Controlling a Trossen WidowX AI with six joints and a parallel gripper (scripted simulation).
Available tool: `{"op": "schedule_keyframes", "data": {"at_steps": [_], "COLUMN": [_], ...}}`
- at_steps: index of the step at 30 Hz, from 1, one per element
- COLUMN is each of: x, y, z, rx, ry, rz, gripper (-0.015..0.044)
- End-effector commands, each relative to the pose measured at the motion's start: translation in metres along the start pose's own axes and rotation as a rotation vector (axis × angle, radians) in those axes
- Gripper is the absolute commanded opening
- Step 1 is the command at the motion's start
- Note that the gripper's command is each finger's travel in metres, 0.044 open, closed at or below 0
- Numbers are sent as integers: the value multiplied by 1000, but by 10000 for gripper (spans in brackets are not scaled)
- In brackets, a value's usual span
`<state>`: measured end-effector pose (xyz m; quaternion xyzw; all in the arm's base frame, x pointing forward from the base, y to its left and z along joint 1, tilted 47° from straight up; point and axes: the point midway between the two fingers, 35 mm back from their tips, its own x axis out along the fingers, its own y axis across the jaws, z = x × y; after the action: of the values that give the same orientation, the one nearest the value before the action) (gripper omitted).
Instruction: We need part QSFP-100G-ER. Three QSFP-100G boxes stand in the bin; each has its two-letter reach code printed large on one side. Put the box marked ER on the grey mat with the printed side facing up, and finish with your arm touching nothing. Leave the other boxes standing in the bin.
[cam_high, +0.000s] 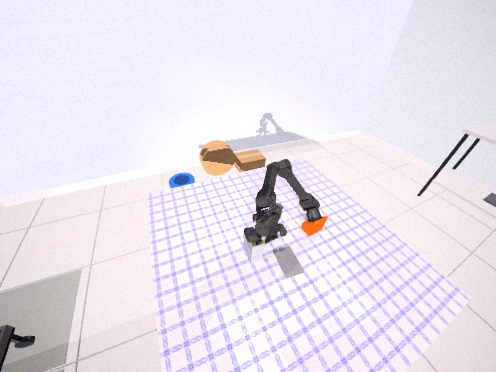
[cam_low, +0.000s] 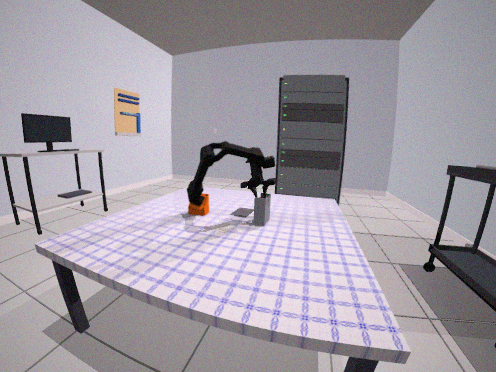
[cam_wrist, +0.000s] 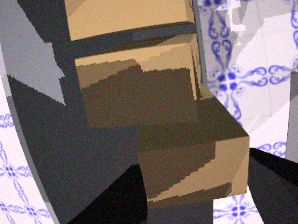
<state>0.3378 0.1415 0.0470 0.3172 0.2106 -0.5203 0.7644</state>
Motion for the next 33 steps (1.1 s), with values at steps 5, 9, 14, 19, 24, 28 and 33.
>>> {"op": "schedule_keyframes", "data": {"at_steps": [5,9,14,19,24,28,33], "x": [1,2,4,2,2,2,-7], "y": [7,14,22,21,21,21,22], "z": [0,0,0,1,1,1,1], "rx": [-2,-1,1,-2,-2,-2,-2], "ry": [-3,-4,-4,-3,-3,-3,-3], "rz": [-49,-97,-155,-128,-128,-128,-128], "gripper": [151,151,151,230,235,235,235]}}
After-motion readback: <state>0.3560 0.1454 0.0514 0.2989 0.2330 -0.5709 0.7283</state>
